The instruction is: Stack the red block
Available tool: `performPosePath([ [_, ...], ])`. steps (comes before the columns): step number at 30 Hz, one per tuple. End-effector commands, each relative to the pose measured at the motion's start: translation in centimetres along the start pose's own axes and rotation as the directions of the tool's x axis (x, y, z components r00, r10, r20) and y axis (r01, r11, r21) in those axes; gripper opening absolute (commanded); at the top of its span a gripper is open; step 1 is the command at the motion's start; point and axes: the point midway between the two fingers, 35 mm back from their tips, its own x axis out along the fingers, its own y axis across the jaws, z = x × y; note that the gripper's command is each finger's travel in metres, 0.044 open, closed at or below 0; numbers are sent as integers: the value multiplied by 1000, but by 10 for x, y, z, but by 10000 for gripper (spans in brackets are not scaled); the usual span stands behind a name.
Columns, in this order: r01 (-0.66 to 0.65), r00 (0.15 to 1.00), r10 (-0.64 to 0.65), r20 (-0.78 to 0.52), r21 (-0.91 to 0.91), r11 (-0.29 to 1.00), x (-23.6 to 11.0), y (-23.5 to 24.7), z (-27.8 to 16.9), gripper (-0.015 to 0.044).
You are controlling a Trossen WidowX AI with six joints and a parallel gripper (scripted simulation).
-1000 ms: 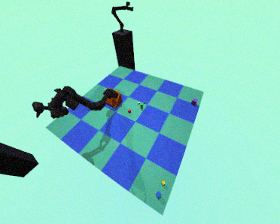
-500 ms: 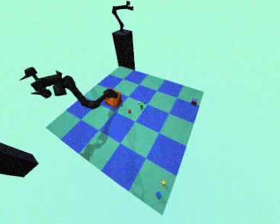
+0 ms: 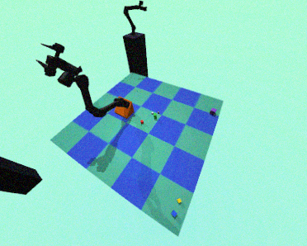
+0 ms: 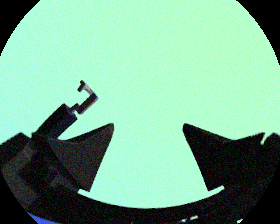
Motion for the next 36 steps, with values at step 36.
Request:
performPosePath([
  [36,505,-756,-593,-278,330,-798,-579,-227,-118,440],
])
